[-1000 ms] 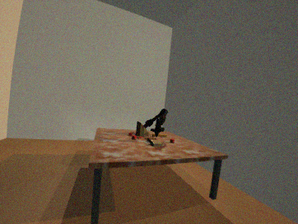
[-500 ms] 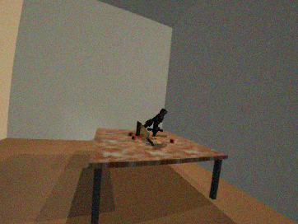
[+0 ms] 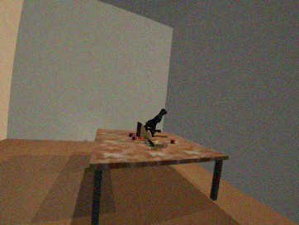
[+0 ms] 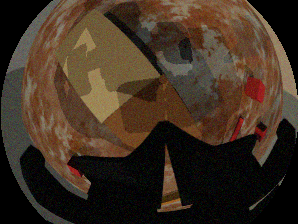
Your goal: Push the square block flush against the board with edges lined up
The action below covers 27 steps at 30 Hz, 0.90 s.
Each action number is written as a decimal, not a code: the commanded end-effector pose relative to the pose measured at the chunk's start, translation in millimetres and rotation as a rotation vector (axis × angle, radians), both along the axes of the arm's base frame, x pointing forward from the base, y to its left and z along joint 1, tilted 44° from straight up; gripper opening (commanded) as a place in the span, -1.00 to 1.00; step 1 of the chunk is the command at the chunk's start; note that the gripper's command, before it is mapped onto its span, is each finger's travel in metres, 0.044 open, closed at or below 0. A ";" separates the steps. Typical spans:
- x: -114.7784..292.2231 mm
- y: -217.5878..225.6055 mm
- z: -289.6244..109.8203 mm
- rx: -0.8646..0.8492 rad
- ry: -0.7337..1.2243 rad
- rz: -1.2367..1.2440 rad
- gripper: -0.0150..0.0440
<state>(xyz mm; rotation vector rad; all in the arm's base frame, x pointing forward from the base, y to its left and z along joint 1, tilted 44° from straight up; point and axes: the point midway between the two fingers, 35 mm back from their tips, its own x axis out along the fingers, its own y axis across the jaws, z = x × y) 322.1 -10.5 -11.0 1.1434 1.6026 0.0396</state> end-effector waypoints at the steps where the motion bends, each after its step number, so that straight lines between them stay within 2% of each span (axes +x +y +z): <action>1: -3.1 -7.5 -7.7 0.011 0.110 -0.117 -0.49; 24: -20.4 -36.7 -37.7 0.087 0.648 -0.691 -0.49; 27: -20.4 -36.7 -37.7 0.087 0.648 -0.691 -0.49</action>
